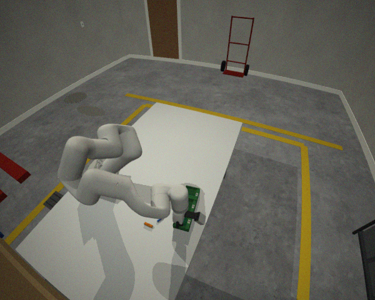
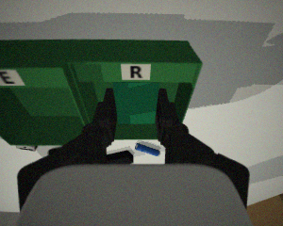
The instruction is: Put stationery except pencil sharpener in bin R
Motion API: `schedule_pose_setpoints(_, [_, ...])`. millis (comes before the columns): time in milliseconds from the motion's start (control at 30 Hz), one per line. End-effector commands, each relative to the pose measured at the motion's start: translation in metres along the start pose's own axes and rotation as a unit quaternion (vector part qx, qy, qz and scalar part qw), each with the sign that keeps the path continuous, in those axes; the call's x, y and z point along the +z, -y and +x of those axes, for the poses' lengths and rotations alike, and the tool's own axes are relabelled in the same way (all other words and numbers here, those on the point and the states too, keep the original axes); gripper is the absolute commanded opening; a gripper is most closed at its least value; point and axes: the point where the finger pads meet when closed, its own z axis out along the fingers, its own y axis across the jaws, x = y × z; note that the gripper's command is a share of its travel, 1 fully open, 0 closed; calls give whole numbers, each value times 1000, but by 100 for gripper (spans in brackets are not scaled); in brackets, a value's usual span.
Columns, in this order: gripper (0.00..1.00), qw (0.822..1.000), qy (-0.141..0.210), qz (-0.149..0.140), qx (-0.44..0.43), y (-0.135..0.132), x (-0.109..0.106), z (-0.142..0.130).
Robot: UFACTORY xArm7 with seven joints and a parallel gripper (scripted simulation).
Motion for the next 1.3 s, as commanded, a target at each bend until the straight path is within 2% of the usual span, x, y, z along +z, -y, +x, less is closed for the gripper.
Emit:
schedule_pose_setpoints(0, [0,1000,-1,-1,0,-1,-1,1])
schedule_pose_setpoints(133, [0,1000,-1,-1,0,-1,-1,1])
schedule_pose_setpoints(167, [47,1000,-1,-1,0,-1,-1,1])
schedule_pose_setpoints(733, [47,1000,-1,-1,0,-1,-1,1])
schedule_pose_setpoints(1267, [47,1000,-1,-1,0,-1,-19,1])
